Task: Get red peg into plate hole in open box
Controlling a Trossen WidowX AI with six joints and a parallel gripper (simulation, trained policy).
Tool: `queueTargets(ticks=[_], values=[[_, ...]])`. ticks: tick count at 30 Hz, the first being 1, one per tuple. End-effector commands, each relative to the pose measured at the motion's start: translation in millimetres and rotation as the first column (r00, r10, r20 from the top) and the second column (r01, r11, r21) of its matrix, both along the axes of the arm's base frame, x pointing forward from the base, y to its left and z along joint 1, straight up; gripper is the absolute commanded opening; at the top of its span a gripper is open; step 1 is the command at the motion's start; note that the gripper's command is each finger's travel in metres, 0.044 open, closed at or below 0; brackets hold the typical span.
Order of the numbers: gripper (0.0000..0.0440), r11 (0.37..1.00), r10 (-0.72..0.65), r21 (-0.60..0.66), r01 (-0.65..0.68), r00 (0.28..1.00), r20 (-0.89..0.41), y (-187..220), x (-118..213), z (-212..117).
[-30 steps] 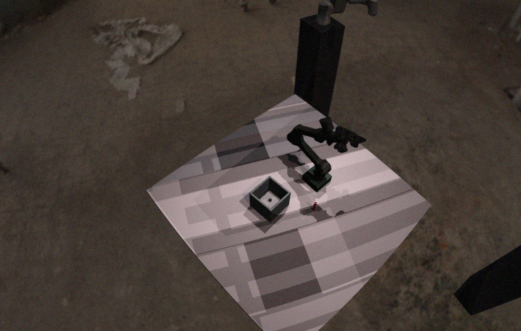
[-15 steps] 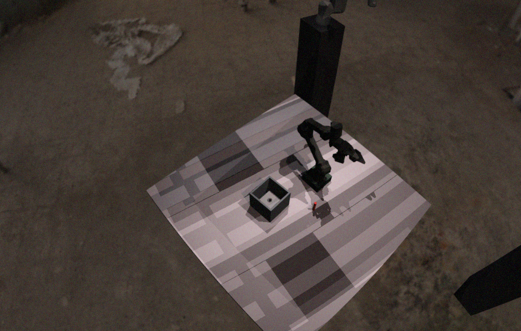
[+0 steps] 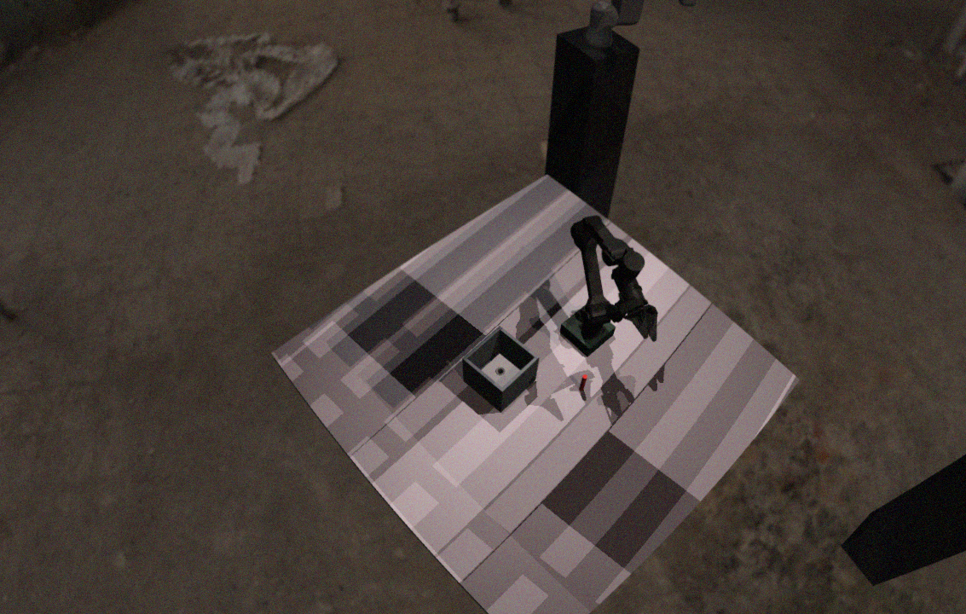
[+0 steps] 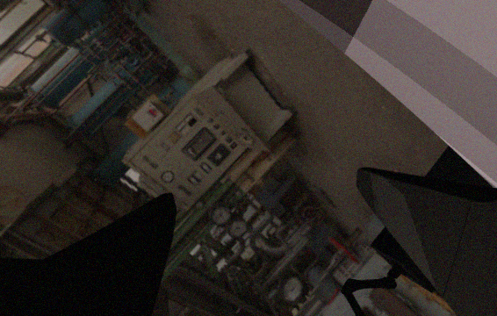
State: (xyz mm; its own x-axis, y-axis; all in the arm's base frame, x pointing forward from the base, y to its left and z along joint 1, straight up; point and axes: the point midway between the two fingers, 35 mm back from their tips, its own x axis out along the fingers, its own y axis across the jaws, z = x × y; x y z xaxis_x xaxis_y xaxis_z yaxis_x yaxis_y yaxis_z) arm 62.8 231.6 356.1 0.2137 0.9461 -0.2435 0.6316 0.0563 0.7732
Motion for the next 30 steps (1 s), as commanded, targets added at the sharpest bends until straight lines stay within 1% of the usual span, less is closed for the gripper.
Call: queueTargets(ticks=[1,4,8,15,22,30], values=[[0.044,0.995,-0.048,-0.089,0.047,0.999,-0.004,1.5,13.8,-15.0],[0.044,0.979,-0.092,-0.183,0.088,0.996,-0.015,1.1,26.9,-32.4],[0.044,0.943,-0.146,-0.306,0.129,0.989,-0.033,-2.4,42.7,-56.5],[0.044,0.844,-0.23,-0.511,0.162,0.97,-0.074,-15.7,65.4,-99.3],[0.044,0.73,-0.294,-0.669,0.141,0.948,-0.121,-33.6,79.2,-135.9],[0.044,0.611,-0.344,-0.789,0.072,0.921,-0.182,-54.3,84.1,-170.6]])
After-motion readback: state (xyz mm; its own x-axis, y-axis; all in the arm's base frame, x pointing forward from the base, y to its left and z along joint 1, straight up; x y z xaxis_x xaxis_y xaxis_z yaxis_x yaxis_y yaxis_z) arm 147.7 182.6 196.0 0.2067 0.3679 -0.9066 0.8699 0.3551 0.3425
